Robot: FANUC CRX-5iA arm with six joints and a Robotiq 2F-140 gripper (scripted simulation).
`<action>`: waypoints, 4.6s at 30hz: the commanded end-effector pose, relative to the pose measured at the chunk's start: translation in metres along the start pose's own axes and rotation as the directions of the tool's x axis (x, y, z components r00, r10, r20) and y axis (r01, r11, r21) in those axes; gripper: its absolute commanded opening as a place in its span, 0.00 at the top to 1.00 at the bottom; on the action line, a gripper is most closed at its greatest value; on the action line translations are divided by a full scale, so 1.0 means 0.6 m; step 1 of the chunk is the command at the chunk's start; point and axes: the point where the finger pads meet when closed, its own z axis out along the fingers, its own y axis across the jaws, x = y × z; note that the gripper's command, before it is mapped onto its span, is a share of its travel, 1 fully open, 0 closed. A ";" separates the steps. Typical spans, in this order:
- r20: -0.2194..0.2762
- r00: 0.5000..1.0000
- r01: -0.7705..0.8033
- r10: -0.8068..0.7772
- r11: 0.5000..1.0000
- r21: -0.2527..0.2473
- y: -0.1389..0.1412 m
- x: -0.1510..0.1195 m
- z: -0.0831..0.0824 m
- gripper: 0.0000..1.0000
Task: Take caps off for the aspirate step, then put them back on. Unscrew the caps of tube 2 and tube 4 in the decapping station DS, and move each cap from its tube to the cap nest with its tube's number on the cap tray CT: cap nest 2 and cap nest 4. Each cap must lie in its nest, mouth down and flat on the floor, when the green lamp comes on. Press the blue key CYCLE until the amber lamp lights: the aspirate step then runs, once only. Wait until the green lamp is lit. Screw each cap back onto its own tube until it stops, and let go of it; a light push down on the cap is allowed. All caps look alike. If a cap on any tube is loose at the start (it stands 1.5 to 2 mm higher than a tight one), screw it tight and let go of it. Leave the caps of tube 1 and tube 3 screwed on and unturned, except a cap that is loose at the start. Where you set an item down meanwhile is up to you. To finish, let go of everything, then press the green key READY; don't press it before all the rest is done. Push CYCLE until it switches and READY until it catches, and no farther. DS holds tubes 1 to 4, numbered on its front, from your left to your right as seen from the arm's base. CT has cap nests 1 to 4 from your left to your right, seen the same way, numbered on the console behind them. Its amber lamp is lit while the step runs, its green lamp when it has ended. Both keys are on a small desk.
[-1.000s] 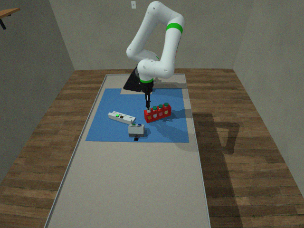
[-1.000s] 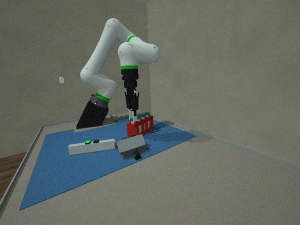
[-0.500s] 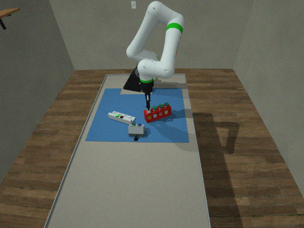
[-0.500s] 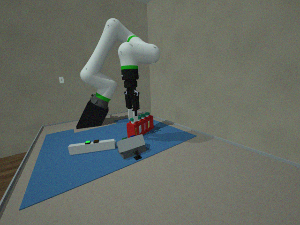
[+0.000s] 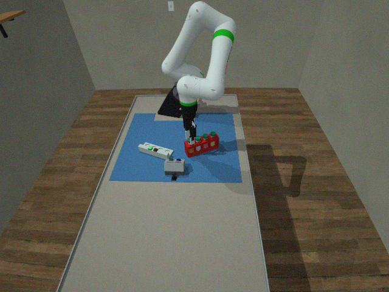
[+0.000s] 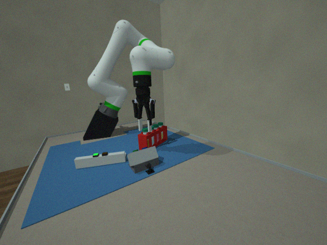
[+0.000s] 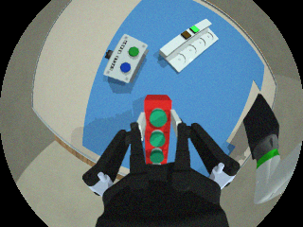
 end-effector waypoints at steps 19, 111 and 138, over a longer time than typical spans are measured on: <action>0.009 0.961 0.278 -0.278 0.961 0.011 0.000 0.000 0.000 1.00; 0.007 0.916 0.401 -0.401 0.916 0.012 0.000 0.000 0.000 1.00; 0.014 0.883 -0.468 0.468 0.884 0.002 0.000 0.000 0.001 1.00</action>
